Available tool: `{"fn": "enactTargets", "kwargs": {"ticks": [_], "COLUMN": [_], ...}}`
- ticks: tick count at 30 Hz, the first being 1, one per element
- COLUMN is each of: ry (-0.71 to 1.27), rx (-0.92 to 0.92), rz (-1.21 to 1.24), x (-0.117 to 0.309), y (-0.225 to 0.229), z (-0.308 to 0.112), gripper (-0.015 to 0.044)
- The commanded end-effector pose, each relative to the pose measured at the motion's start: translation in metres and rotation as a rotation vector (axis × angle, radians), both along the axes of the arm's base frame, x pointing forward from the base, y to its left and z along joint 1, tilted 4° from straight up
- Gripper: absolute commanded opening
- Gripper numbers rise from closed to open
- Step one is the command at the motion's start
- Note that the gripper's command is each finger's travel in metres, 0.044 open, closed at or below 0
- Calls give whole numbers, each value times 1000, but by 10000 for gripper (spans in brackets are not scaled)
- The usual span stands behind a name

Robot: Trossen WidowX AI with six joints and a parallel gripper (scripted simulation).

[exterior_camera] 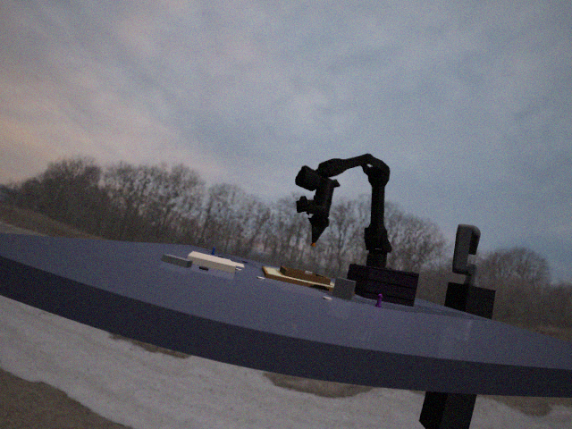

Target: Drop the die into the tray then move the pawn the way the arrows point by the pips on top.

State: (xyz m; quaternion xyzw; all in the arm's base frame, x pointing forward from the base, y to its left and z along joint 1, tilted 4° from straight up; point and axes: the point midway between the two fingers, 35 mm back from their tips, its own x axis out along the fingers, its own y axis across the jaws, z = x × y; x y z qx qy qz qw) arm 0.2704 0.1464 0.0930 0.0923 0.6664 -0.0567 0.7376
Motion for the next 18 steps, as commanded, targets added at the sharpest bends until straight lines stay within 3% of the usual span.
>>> {"fn": "enactTargets", "kwargs": {"ticks": [1, 18], "ry": [6, 9], "rx": [-7, -8], "rz": [-7, -7], "x": [-8, -34], "y": [-3, -10], "z": [-18, -69], "gripper": [0, 0]}}
